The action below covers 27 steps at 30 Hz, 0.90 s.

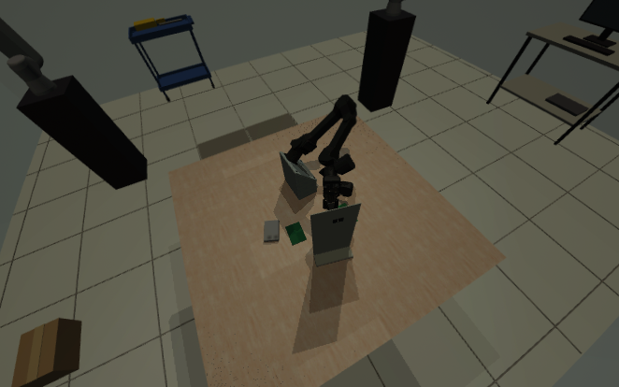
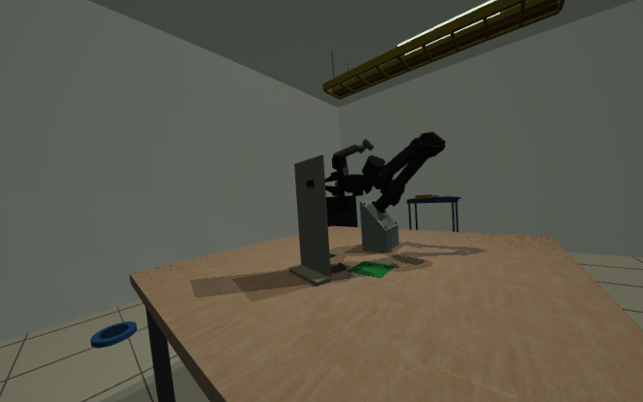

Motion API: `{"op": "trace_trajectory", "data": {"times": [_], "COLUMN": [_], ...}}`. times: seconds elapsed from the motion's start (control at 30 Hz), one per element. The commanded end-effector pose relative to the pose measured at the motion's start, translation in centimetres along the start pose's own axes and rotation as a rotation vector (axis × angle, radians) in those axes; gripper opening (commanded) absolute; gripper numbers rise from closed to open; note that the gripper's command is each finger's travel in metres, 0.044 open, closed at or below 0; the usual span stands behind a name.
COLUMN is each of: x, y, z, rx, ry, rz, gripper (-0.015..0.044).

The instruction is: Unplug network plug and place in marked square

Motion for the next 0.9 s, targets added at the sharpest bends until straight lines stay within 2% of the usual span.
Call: {"op": "trace_trajectory", "data": {"times": [0.0,0.87], "x": [-0.1,-1.0], "y": [-0.4,-1.7], "z": [-0.1,-0.2], "rx": [0.0,0.001], "ry": [-0.006,-0.006], "rz": [-0.001,0.0], "gripper": [0.0,0.0]}}
Point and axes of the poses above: the point midway between the two fingers, 35 mm back from their tips, its own y axis out along the fingers, its own z axis across the jaws, x = y × z, the point moved 6 cm from there along -y, back along the fingers, and after that the axes turned 10 degrees about y, right-handed, at the moved point
